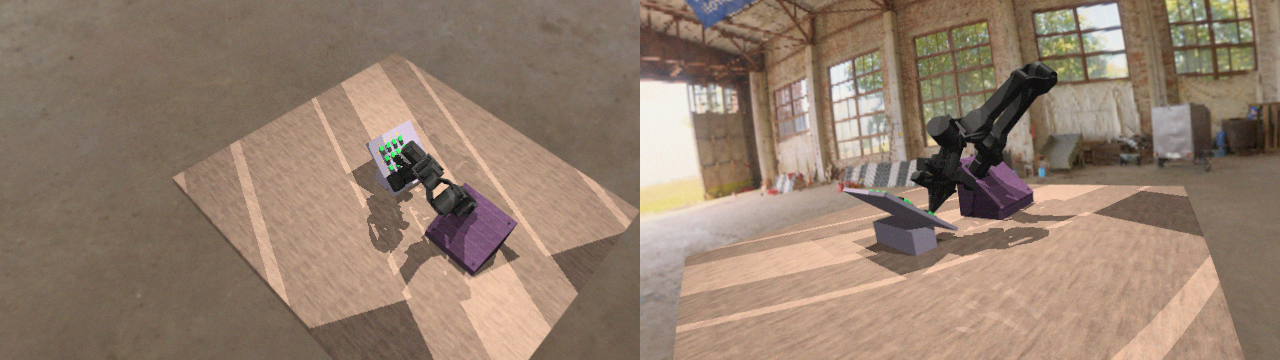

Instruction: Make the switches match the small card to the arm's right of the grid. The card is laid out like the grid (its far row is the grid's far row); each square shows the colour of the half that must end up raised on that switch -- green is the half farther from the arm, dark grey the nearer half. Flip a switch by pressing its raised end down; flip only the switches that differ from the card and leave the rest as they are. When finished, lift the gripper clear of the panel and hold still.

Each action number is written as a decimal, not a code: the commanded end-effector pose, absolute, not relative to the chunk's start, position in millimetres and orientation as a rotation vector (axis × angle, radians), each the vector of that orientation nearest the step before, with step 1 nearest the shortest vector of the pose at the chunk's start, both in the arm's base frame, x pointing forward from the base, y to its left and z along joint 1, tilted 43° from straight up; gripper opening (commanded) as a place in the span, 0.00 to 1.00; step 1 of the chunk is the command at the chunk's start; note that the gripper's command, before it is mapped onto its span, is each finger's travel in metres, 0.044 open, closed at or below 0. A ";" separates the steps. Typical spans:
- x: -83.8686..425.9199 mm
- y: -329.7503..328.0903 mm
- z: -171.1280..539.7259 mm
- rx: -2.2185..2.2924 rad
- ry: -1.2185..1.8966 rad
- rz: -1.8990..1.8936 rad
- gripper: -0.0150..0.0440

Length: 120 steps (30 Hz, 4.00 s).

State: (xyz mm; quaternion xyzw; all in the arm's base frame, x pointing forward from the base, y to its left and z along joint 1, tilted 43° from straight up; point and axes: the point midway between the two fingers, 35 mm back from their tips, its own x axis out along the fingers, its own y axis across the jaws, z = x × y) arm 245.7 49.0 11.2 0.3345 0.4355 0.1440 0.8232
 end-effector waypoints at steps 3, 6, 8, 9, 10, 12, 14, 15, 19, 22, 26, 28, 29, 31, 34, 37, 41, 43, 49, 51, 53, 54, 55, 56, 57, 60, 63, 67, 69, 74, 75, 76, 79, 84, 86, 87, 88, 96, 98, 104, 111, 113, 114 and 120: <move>246.2 49.2 10.2 0.716 0.928 0.300 0.25; 246.4 49.4 9.9 0.716 0.928 0.300 0.25; 246.6 49.6 9.7 0.716 0.928 0.300 0.25; 246.7 49.7 9.7 0.716 0.928 0.300 0.25; 246.7 49.7 9.6 0.716 0.928 0.300 0.25; 246.9 49.9 9.4 0.716 0.928 0.300 0.25; 247.0 50.0 9.3 0.716 0.928 0.300 0.25; 247.1 50.1 9.2 0.716 0.928 0.300 0.25; 247.4 50.4 8.8 0.716 0.928 0.300 0.25; 247.7 50.6 8.6 0.716 0.927 0.300 0.25; 248.0 50.8 8.3 0.716 0.927 0.300 0.25; 248.2 51.0 8.1 0.716 0.927 0.300 0.25; 248.2 51.1 8.0 0.716 0.927 0.300 0.25; 245.7 47.2 11.7 0.710 0.927 0.304 0.25; 233.5 32.7 24.9 0.708 0.924 0.296 0.25; 217.3 21.2 40.1 0.713 0.914 0.291 0.25; 208.6 17.5 47.6 0.717 0.905 0.289 0.25; 208.6 17.5 47.6 0.717 0.905 0.289 0.25; 209.2 14.0 45.1 0.714 0.908 0.287 0.25; 210.7 4.1 37.8 0.708 0.916 0.282 0.25; 211.5 -6.9 29.2 0.703 0.922 0.279 0.25; 211.5 -12.3 24.7 0.702 0.924 0.278 0.25; 211.3 -17.7 20.1 0.701 0.925 0.278 0.25; 210.9 -23.0 15.3 0.701 0.925 0.278 0.25; 210.2 -28.2 10.5 0.702 0.925 0.279 0.25; 206.7 -43.0 -4.7 0.706 0.918 0.282 0.25; 202.7 -53.2 -16.7 0.711 0.906 0.286 0.25; 202.4 -53.9 -17.6 0.712 0.905 0.286 0.25; 206.1 -51.5 -21.5 0.711 0.911 0.287 0.25; 224.3 -35.8 -38.6 0.710 0.928 0.297 0.25; 224.3 -35.8 -38.6 0.710 0.928 0.297 0.25; 224.3 -35.8 -38.6 0.710 0.928 0.297 0.25; 224.3 -35.8 -38.6 0.710 0.928 0.297 0.25; 229.7 -30.9 -43.9 0.711 0.927 0.298 0.25; 230.3 -30.3 -44.5 0.711 0.927 0.298 0.25; 230.6 -30.1 -44.8 0.711 0.927 0.298 0.25; 231.0 -29.7 -45.3 0.711 0.927 0.298 0.25; 237.5 -24.3 -52.1 0.711 0.928 0.298 0.25; 238.6 -23.3 -53.2 0.711 0.928 0.298 0.25; 238.7 -23.1 -53.3 0.711 0.928 0.298 0.25; 238.7 -23.1 -53.3 0.711 0.928 0.298 0.25; 238.7 -23.1 -53.3 0.711 0.928 0.298 0.25; 238.7 -23.1 -53.3 0.711 0.928 0.298 0.25; 238.7 -23.1 -53.3 0.711 0.928 0.298 0.25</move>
